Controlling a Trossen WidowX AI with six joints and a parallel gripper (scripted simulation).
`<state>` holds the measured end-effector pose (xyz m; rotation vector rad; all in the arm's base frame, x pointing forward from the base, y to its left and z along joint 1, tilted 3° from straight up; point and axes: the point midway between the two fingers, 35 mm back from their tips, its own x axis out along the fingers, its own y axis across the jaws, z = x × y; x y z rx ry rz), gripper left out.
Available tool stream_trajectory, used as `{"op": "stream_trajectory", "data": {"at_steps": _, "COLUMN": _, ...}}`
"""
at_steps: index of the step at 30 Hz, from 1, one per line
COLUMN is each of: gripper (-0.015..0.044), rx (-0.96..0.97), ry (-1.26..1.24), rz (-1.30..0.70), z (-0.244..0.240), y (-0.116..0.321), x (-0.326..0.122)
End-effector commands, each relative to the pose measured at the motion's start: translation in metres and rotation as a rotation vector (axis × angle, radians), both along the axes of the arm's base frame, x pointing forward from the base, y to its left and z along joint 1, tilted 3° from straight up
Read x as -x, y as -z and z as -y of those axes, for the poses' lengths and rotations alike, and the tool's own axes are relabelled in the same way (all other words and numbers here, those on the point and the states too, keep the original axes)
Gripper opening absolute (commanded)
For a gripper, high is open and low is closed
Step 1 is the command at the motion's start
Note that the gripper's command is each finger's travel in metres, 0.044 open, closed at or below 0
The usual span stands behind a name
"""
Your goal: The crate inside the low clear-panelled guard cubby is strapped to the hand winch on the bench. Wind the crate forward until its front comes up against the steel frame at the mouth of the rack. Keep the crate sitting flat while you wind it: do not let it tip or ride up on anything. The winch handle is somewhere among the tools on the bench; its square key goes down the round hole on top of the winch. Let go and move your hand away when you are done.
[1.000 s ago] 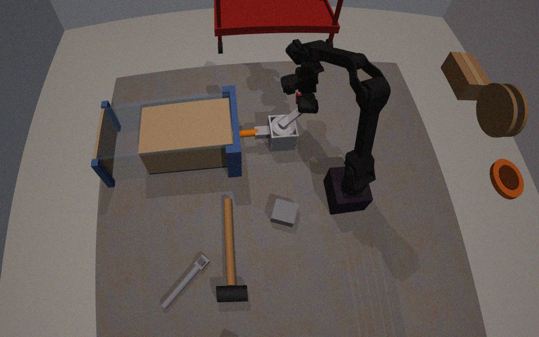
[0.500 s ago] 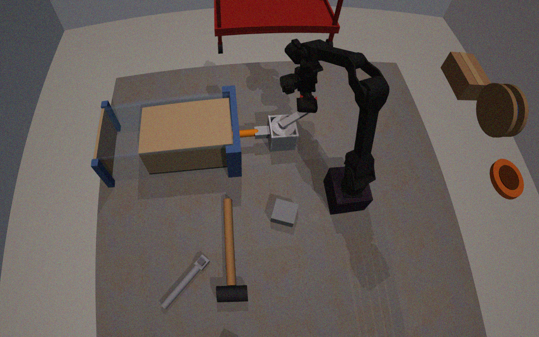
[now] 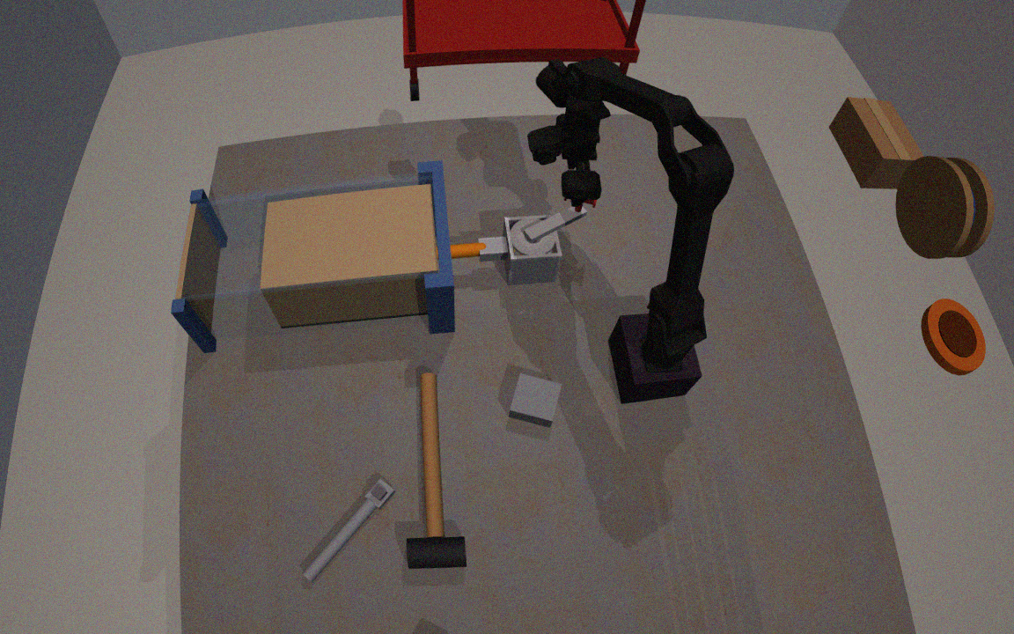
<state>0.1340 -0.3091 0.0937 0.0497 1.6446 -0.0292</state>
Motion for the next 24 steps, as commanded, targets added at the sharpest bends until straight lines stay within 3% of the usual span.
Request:
{"op": "stream_trajectory", "data": {"at_steps": 1, "gripper": 0.0440, "rx": 0.024, "ry": 0.003, "rz": 0.011, "z": -0.001, "y": -0.032, "x": -0.001}}
{"op": "stream_trajectory", "data": {"at_steps": 6, "gripper": 0.0440, "rx": 0.024, "ry": 0.003, "rz": 0.011, "z": -0.002, "y": -0.034, "x": -0.001}}
{"op": "stream_trajectory", "data": {"at_steps": 13, "gripper": 0.0440, "rx": 0.021, "ry": 0.003, "rz": 0.010, "z": -0.038, "y": -0.097, "x": 0.011}}
{"op": "stream_trajectory", "data": {"at_steps": 16, "gripper": 0.0440, "rx": 0.020, "ry": 0.003, "rz": 0.010, "z": -0.040, "y": -0.100, "x": 0.012}}
{"op": "stream_trajectory", "data": {"at_steps": 24, "gripper": 0.0440, "rx": 0.043, "ry": -0.033, "rz": 0.029, "z": -0.060, "y": -0.090, "x": -0.054}}
